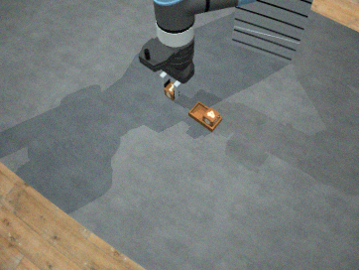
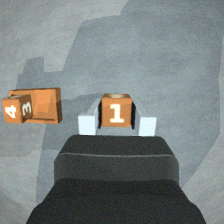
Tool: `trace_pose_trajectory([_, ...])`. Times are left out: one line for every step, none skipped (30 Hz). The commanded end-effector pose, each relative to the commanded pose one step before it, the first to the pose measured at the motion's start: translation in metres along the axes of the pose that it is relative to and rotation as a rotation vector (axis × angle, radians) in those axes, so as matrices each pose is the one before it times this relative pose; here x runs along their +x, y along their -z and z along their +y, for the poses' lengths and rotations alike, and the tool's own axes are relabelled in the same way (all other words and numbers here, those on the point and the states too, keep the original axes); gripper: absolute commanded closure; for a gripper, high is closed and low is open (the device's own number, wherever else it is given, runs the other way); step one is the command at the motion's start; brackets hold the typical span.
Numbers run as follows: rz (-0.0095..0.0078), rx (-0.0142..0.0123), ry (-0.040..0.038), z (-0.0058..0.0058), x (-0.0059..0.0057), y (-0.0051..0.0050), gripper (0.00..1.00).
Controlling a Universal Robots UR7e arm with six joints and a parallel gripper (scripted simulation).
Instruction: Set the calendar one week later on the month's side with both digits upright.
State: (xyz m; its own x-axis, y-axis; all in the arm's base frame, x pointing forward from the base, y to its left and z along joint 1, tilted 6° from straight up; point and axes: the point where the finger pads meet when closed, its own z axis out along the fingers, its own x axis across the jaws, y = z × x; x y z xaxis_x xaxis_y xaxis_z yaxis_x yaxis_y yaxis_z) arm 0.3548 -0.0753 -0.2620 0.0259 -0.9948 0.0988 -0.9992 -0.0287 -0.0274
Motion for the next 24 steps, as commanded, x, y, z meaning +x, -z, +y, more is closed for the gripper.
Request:
trace_pose_trajectory([0.00053, 0.00096, 0.00000, -0.00033, 0.00016, 0.00033, 0.43])
trace_pose_trajectory([0.00000, 0.00000, 0.00000, 0.00000, 0.00000, 0.00000, 0.43])
trace_pose_trajectory([0.00000, 0.00000, 0.00000, 0.00000, 0.00000, 0.00000, 0.43])
trace_pose_trajectory([0.00000, 0.00000, 0.00000, 0.00000, 0.00000, 0.00000, 0.43])
trace_pose_trajectory([0.00000, 0.00000, 0.00000, 0.00000, 0.00000, -0.00002, 0.43])
trace_pose_trajectory([0.00000, 0.00000, 0.00000, 0.00000, 0.00000, -0.00004, 0.43])
trace_pose_trajectory([0.00000, 0.00000, 0.00000, 0.00000, 0.00000, -0.00008, 0.43])
trace_pose_trajectory([0.00000, 0.00000, 0.00000, 0.00000, 0.00000, -0.00012, 0.43])
trace_pose_trajectory([0.00000, 0.00000, 0.00000, 0.00000, 0.00000, -0.00016, 0.43])
trace_pose_trajectory([0.00000, 0.00000, 0.00000, 0.00000, 0.00000, 0.00000, 0.43])
trace_pose_trajectory([0.00000, 0.00000, 0.00000, 0.00000, 0.00000, 0.00000, 0.43])
trace_pose_trajectory([0.00000, 0.00000, 0.00000, 0.00000, 0.00000, -0.00019, 0.43])
trace_pose_trajectory([0.00000, 0.00000, 0.00000, 0.00000, 0.00000, -0.00023, 0.43])
trace_pose_trajectory([0.00000, 0.00000, 0.00000, 0.00000, 0.00000, -0.00026, 0.43])
trace_pose_trajectory([0.00000, 0.00000, 0.00000, 0.00000, 0.00000, -0.00028, 0.43])
trace_pose_trajectory([0.00000, 0.00000, 0.00000, 0.00000, 0.00000, -0.00030, 0.43])
trace_pose_trajectory([0.00000, 0.00000, 0.00000, 0.00000, 0.00000, -0.00031, 0.43])
trace_pose_trajectory([0.00000, 0.00000, 0.00000, 0.00000, 0.00000, -0.00031, 0.43])
trace_pose_trajectory([0.00000, 0.00000, 0.00000, 0.00000, 0.00000, -0.00030, 0.43])
trace_pose_trajectory([0.00000, 0.00000, 0.00000, 0.00000, 0.00000, -0.00029, 0.43])
trace_pose_trajectory([0.00000, 0.00000, 0.00000, 0.00000, 0.00000, -0.00026, 0.43])
trace_pose_trajectory([0.00000, 0.00000, 0.00000, 0.00000, 0.00000, -0.00023, 0.43])
trace_pose_trajectory([0.00000, 0.00000, 0.00000, 0.00000, 0.00000, -0.00019, 0.43])
trace_pose_trajectory([0.00000, 0.00000, 0.00000, 0.00000, 0.00000, -0.00016, 0.43])
